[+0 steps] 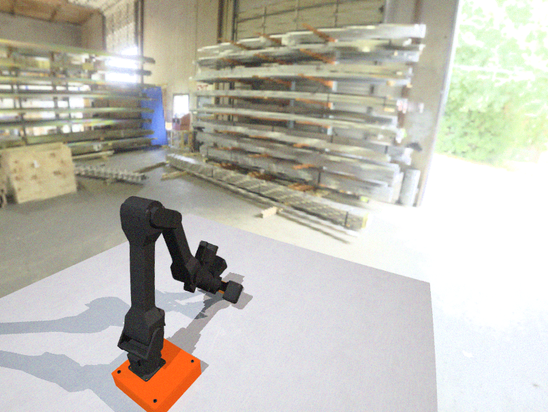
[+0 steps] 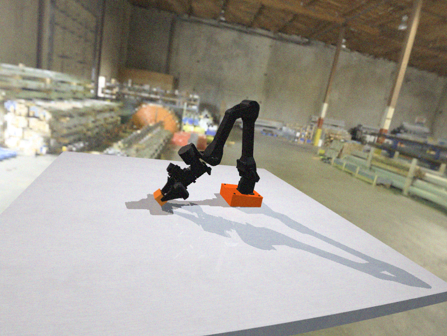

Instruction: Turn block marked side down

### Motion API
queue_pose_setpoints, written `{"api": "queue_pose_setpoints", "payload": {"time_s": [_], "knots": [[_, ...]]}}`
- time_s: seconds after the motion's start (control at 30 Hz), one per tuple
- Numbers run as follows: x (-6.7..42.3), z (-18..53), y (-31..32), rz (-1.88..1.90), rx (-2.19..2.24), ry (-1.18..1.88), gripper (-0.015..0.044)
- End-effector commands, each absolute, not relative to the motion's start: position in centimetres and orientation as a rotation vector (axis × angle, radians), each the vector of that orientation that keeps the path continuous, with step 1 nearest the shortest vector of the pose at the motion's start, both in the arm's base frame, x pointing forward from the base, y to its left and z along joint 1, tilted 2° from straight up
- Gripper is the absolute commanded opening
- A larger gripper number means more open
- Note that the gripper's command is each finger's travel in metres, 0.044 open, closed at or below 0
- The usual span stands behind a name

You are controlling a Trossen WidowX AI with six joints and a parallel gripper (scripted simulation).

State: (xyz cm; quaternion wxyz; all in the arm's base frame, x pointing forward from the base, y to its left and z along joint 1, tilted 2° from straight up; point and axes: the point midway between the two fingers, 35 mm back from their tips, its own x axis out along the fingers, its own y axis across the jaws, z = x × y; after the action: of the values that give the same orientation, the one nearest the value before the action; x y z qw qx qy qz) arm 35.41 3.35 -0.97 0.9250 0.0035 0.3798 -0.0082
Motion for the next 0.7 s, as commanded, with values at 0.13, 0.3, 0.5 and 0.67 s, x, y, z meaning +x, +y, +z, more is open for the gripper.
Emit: {"api": "queue_pose_setpoints", "payload": {"time_s": [0.13,0.3,0.5,0.67], "knots": [[34.8,-2.3,3.3,-0.018,-0.003,0.7,0.0],[34.5,-2.4,3.2,-0.019,-0.003,0.634,0.0],[33.9,-2.2,3.1,-0.02,-0.002,0.555,0.0],[33.2,-1.8,3.0,-0.022,0.0,0.49,0.0]]}}
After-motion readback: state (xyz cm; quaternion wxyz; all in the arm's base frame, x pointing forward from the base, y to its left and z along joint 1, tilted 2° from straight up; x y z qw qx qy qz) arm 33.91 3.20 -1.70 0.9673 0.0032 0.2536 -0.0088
